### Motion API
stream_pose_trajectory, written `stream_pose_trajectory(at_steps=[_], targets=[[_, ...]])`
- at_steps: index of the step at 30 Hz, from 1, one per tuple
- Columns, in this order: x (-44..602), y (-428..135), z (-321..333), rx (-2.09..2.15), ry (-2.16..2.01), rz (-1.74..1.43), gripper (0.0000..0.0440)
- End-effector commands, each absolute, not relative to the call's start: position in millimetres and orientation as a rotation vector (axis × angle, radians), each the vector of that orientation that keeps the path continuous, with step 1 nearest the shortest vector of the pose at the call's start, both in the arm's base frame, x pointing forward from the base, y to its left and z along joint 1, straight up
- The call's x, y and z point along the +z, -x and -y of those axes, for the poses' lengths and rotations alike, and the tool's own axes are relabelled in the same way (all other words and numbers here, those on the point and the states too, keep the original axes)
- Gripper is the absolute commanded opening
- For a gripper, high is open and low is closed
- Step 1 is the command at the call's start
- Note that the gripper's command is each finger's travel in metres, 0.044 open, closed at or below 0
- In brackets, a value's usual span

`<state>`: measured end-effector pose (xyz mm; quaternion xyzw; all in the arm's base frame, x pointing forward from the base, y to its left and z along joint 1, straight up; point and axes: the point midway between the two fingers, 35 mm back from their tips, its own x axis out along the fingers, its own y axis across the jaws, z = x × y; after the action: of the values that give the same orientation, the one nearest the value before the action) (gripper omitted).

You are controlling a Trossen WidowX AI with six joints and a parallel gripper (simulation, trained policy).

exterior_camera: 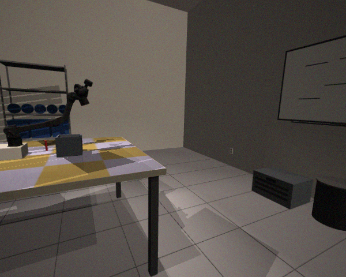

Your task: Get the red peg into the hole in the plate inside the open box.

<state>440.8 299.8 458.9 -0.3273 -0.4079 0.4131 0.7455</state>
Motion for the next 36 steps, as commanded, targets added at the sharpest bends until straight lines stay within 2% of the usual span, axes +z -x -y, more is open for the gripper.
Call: stream_pose_trajectory(at_steps=[1, 3, 20, 28, 36], targets=[[462.6, -436.0, -303.5, 0.900, 0.725, 0.915, 0.0418], [473.0, -422.6, -312.5, 0.882, 0.747, 0.973, 0.0440], [575.0, -238.4, -384.6, 0.737, 0.705, 1.504, 0.0424], [620.7, -146.9, -375.5, 0.649, 0.555, 1.699, 0.0417], [661.6, -68.0, -336.9, 0.559, 0.354, 1.846, 0.0412]])
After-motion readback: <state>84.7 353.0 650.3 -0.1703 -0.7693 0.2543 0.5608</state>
